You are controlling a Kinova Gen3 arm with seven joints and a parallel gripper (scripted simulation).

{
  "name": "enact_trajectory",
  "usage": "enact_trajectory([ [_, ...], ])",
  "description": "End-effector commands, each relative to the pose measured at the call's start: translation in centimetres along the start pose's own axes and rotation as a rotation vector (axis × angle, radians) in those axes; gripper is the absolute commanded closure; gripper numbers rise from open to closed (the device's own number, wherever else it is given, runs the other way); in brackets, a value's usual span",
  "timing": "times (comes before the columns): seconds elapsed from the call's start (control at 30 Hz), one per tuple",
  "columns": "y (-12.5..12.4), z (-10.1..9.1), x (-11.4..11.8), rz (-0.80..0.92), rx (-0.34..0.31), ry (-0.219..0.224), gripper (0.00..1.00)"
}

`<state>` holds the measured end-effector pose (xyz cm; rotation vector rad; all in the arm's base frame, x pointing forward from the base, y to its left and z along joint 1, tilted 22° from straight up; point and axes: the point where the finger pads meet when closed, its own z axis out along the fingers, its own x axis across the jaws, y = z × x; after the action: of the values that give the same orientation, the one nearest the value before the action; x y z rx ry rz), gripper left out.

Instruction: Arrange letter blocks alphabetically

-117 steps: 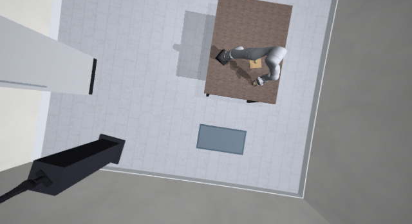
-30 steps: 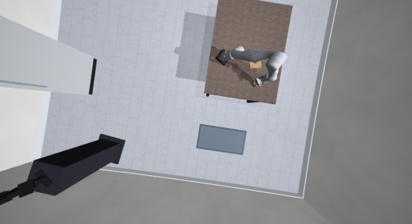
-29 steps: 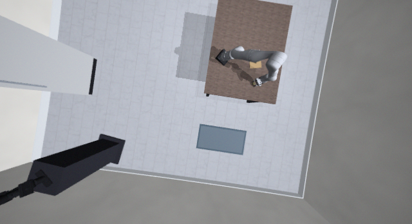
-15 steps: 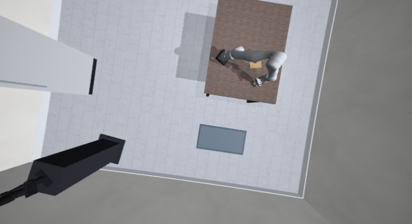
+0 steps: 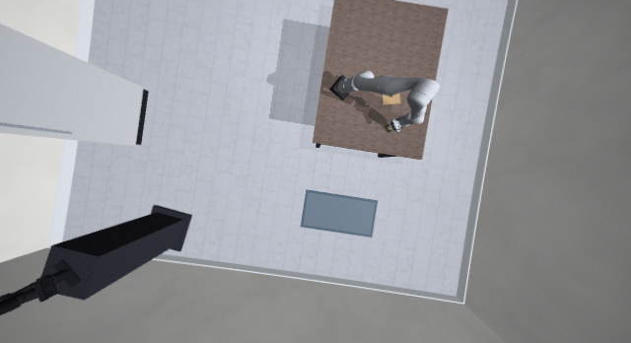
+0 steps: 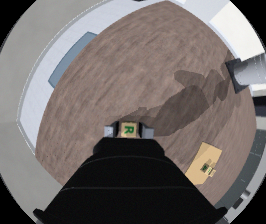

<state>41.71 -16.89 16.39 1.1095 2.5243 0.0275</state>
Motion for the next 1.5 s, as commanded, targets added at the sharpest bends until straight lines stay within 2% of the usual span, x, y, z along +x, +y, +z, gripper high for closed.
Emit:
enact_trajectory([
  [0.0, 0.04, 0.09, -0.05, 0.001, -0.003, -0.003, 0.21],
  [0.1, 0.04, 0.09, -0.05, 0.001, -0.003, -0.003, 0.21],
  [0.13, 0.04, 0.09, -0.05, 0.001, -0.003, -0.003, 0.51],
  [1.27, 0.04, 0.09, -0.05, 0.001, -0.003, -0.003, 0.51],
  [1.47, 0.05, -0.74, -0.05, 0.001, -0.003, -0.003, 0.51],
])
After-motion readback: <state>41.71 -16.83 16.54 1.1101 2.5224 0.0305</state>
